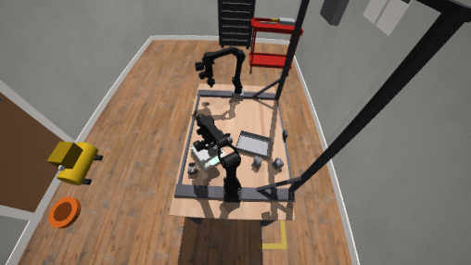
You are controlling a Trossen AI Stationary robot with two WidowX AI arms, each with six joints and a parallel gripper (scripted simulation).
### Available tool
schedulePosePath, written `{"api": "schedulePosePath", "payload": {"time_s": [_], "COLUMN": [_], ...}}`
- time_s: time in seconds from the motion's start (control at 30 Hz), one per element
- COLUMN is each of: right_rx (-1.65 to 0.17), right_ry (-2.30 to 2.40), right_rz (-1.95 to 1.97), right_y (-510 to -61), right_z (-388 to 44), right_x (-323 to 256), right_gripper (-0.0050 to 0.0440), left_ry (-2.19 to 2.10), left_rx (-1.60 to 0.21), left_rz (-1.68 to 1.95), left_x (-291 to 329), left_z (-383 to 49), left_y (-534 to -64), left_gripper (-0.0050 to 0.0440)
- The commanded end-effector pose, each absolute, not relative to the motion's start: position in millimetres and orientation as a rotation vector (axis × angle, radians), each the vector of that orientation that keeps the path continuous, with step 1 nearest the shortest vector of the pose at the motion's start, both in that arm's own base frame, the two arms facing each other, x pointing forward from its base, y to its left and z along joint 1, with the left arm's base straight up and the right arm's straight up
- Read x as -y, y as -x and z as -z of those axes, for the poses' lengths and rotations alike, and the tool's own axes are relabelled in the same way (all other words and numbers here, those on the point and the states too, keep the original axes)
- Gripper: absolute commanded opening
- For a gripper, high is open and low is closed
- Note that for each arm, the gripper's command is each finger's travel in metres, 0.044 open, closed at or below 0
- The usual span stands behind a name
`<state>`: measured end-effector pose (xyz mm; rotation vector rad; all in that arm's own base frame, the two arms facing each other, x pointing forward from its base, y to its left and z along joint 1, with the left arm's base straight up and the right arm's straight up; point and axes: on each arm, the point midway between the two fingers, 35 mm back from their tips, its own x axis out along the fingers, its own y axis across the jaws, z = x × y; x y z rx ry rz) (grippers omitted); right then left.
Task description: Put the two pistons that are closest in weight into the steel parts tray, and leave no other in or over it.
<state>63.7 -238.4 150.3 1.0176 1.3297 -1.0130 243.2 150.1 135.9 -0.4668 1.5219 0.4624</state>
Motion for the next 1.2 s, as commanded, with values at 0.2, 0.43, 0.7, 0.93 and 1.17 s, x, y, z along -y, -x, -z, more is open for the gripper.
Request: {"api": "schedulePosePath", "payload": {"time_s": [0.2,0.43,0.7,0.93,1.17], "right_rx": [-1.302,-1.302,-1.302,-1.302,-1.302], "right_ry": [-1.0,-1.0,-1.0,-1.0,-1.0], "right_rz": [1.024,1.024,1.024,1.024,1.024], "right_y": [-64.8,-64.8,-64.8,-64.8,-64.8], "right_z": [-158.5,-158.5,-158.5,-158.5,-158.5], "right_x": [243.1,243.1,243.1,243.1,243.1], "right_gripper": [0.04,0.04,0.04,0.04,0.04], "left_ry": [0.491,0.535,0.648,0.782,0.879], "left_rx": [-1.483,-1.466,-1.405,-1.333,-1.275], "left_rz": [-0.491,-0.54,-0.659,-0.8,-0.898], "left_x": [-187.9,-203.3,-198.9,-199.1,-199.1], "left_z": [-150.6,-150.4,-153.1,-153.0,-152.9], "left_y": [-269.3,-280.9,-277.9,-277.8,-277.8], "left_gripper": [0.0158,0.0158,0.0158,0.0158,0.0158]}}
